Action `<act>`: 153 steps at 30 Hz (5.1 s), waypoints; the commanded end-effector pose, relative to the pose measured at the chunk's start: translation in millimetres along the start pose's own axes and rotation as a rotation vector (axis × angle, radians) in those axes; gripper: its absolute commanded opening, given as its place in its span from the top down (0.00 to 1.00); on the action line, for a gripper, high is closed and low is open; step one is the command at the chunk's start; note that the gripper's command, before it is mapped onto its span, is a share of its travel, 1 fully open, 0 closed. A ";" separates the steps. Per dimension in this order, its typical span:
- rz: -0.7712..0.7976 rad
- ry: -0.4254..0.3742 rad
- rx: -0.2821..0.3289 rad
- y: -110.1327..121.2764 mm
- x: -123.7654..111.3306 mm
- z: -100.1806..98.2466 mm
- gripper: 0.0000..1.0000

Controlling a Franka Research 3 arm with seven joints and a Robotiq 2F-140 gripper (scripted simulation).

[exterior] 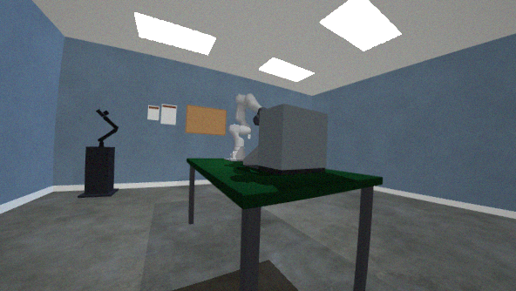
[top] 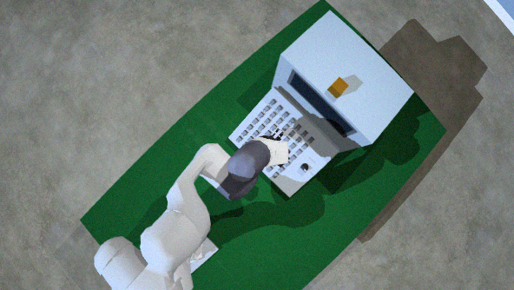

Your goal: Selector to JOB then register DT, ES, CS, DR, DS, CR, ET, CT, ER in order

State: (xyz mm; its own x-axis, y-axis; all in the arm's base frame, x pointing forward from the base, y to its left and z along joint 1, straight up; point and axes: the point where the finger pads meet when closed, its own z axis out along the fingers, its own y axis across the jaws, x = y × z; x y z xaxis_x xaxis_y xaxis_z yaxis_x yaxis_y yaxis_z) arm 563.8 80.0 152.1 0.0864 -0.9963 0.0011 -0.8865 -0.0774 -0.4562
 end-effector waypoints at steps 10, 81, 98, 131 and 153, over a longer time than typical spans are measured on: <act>0.012 0.001 0.003 -0.9 -0.3 0.7 0.90; 0.012 0.001 0.003 -0.9 -0.3 11.7 0.90; 0.012 0.001 0.003 -0.9 -0.3 12.3 0.90; 0.012 0.001 0.003 -0.9 -0.3 2.5 0.90; 0.012 0.001 0.003 -0.8 -0.3 -21.2 0.90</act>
State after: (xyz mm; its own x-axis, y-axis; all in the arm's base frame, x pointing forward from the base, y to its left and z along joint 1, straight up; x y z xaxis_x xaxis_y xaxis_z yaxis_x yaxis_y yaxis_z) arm 558.2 80.0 172.8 0.0590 -0.9982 -0.0097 -0.8827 -0.0476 -0.4674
